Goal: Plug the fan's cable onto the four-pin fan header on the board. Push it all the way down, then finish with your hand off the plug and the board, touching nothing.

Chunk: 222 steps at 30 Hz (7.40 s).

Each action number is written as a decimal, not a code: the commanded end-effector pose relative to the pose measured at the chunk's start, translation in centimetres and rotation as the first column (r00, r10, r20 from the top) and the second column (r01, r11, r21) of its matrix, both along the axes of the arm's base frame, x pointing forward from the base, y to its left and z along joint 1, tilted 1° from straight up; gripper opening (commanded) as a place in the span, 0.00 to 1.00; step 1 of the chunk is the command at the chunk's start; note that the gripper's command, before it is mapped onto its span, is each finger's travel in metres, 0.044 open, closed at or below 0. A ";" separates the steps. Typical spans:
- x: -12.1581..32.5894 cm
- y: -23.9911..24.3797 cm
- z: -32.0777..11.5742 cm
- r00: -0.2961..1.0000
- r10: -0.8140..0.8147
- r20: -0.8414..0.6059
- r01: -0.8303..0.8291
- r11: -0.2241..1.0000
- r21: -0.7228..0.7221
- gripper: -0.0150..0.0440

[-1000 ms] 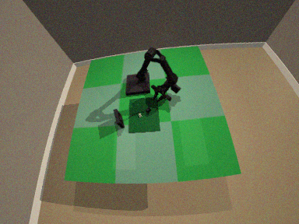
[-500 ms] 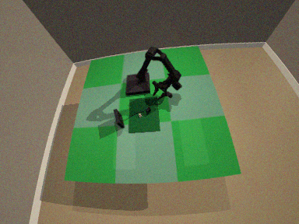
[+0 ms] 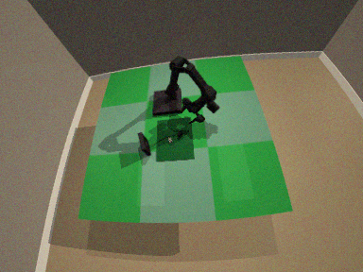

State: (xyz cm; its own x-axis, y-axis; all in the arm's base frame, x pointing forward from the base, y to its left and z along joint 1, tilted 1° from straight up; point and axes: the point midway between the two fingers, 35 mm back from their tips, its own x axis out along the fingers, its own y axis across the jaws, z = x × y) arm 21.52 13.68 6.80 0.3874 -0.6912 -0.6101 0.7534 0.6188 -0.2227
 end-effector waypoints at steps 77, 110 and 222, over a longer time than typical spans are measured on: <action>10.6 -6.2 -0.3 0.888 0.263 -0.377 0.076 0.724 0.686 1.00; 10.6 -6.2 -5.1 0.888 0.263 -0.377 0.076 0.724 0.686 1.00; 14.7 -12.2 -1.9 0.201 0.895 -0.398 -0.599 0.434 0.673 0.25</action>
